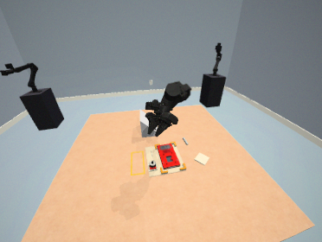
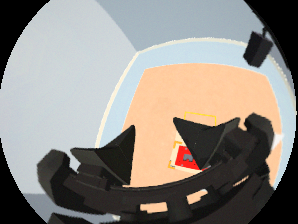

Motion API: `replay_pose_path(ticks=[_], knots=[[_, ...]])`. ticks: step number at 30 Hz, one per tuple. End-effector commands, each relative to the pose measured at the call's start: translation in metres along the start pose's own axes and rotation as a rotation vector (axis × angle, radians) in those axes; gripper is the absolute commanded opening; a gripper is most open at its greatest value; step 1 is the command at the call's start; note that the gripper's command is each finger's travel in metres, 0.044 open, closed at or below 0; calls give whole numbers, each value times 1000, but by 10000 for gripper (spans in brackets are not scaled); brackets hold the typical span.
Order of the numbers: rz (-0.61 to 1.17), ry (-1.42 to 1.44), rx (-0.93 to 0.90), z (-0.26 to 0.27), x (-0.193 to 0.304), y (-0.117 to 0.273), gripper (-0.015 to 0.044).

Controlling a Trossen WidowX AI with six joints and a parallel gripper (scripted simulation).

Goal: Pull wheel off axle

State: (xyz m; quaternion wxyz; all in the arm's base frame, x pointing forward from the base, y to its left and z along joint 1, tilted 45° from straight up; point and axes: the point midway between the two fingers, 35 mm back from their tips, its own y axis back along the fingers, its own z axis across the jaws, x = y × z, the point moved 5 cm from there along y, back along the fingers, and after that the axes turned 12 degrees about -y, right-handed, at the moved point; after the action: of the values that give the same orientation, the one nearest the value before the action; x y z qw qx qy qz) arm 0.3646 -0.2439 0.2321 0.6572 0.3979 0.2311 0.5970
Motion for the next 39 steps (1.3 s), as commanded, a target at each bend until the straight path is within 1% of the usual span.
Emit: replay_pose_path(ticks=[1, 11, 16, 18, 30, 39], knots=[[92, -25, 112, -19, 6, -29, 300], [370, -158, 448, -83, 32, -96, 300], [513, -257, 627, -117, 49, -122, 300], [547, -284, 671, -126, 54, -127, 300], [551, -288, 677, -127, 64, -121, 300], [551, -288, 676, -144, 84, -146, 300]])
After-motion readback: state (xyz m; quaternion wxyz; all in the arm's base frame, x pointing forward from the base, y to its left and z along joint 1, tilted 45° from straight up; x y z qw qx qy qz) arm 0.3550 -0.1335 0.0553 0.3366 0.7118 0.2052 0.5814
